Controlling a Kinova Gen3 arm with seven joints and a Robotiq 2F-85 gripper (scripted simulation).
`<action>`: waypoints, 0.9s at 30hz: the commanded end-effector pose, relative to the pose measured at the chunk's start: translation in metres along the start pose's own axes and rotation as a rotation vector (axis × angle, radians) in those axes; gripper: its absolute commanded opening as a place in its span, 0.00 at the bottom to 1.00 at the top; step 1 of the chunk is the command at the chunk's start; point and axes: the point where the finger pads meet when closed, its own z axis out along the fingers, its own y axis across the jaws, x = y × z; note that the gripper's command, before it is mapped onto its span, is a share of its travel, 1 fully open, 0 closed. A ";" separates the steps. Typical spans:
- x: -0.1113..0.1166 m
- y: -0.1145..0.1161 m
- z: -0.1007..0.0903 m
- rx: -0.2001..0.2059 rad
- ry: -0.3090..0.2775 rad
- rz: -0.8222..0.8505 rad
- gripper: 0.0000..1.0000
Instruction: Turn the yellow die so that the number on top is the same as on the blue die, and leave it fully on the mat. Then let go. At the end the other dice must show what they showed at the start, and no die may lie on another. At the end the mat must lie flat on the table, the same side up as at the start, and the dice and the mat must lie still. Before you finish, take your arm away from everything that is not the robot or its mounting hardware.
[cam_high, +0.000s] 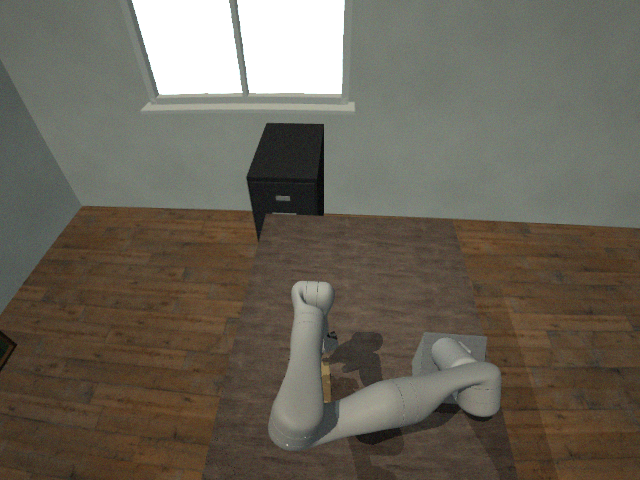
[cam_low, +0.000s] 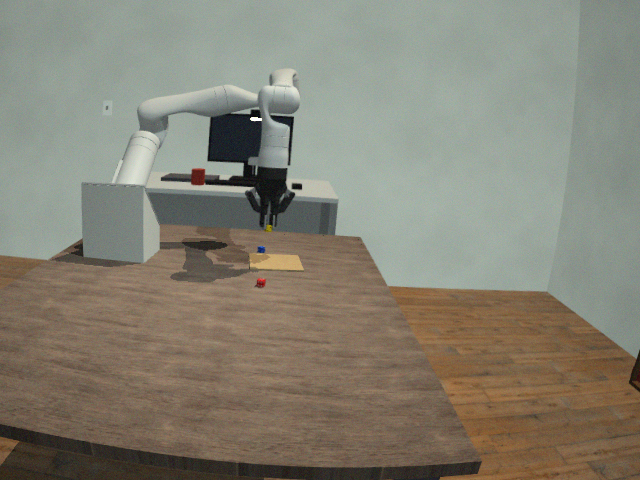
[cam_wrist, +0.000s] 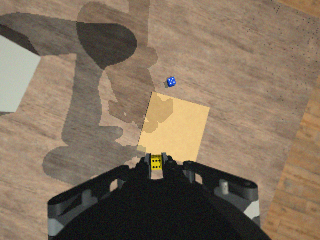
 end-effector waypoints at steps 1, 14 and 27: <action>0.007 0.009 0.000 -0.009 -0.001 0.092 0.11; 0.020 0.022 0.000 -0.011 0.003 0.390 0.11; 0.030 0.032 0.001 -0.012 0.008 0.616 0.11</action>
